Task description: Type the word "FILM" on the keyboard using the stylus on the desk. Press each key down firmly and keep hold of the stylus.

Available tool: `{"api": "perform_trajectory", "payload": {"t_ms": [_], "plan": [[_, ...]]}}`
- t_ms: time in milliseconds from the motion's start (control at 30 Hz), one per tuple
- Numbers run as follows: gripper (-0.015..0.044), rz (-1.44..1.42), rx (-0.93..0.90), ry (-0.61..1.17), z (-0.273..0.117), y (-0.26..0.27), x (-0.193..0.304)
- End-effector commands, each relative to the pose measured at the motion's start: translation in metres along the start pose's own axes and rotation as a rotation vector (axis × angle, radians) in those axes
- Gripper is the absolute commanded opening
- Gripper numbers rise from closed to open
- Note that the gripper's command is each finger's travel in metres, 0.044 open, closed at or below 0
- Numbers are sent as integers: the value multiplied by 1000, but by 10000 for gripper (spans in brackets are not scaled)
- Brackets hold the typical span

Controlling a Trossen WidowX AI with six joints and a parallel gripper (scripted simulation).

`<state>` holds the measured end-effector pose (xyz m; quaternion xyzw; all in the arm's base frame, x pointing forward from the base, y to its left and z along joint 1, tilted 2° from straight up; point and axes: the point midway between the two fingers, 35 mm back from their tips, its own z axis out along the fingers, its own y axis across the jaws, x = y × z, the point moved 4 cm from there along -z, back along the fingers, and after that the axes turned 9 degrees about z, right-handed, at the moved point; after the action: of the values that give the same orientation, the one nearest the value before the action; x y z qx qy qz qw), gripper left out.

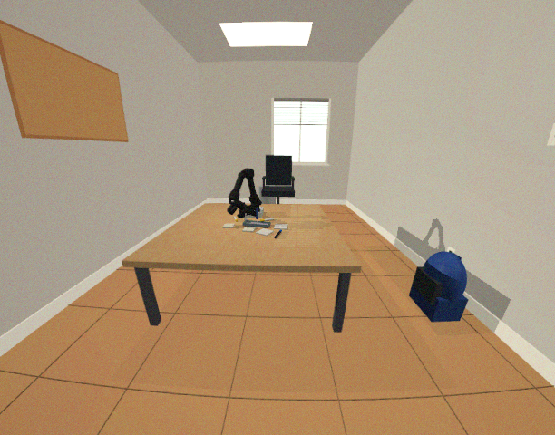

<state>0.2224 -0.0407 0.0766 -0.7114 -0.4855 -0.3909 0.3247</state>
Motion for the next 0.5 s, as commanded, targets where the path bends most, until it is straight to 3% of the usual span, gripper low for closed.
{"api": "perform_trajectory", "payload": {"t_ms": [0,467], "plan": [[81,-3,2,-3,1,0,-2],[81,-3,2,-3,4,1,-7]]}}
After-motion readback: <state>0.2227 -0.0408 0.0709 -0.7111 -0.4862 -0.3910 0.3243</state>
